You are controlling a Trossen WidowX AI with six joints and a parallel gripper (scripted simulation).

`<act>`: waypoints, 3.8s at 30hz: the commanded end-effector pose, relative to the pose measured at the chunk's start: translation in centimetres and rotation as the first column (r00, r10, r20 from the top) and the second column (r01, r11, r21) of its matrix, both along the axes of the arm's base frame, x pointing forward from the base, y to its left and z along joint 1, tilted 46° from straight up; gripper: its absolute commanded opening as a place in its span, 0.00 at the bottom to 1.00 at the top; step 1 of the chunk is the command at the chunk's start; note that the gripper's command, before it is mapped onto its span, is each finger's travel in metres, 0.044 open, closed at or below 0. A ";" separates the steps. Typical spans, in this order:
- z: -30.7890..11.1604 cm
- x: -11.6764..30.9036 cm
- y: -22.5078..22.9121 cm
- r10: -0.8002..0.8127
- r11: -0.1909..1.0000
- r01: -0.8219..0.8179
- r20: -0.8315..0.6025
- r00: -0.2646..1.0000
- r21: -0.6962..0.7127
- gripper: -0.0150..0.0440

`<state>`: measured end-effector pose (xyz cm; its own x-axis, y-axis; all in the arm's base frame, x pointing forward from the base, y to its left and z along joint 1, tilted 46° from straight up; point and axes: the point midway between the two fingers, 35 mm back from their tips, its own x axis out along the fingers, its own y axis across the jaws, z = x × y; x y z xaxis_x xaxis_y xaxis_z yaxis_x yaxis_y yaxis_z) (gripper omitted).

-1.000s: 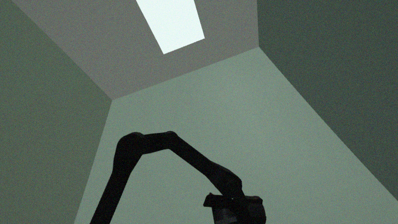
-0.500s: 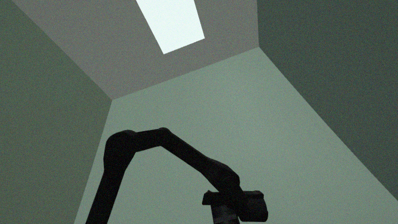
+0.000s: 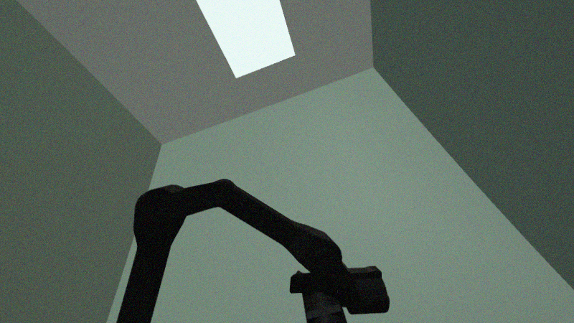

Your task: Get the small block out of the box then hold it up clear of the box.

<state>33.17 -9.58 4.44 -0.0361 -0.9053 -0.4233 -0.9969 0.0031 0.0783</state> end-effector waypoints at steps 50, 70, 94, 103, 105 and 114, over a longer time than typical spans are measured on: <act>8.5 -1.5 0.4 -0.517 0.559 0.267 0.582 -0.628 0.785 0.74; 10.4 -2.5 -0.7 0.119 0.331 -0.301 -0.356 -0.927 0.894 0.74; 12.2 -3.4 -1.5 0.738 0.474 -0.701 -0.674 -0.014 0.533 0.74; 12.2 -3.4 -1.5 0.738 0.474 -0.701 -0.674 -0.014 0.533 0.74; 12.2 -3.4 -1.5 0.738 0.474 -0.701 -0.674 -0.014 0.533 0.74; 10.5 -3.4 -3.1 0.741 0.472 -0.700 -0.671 -0.013 0.536 0.74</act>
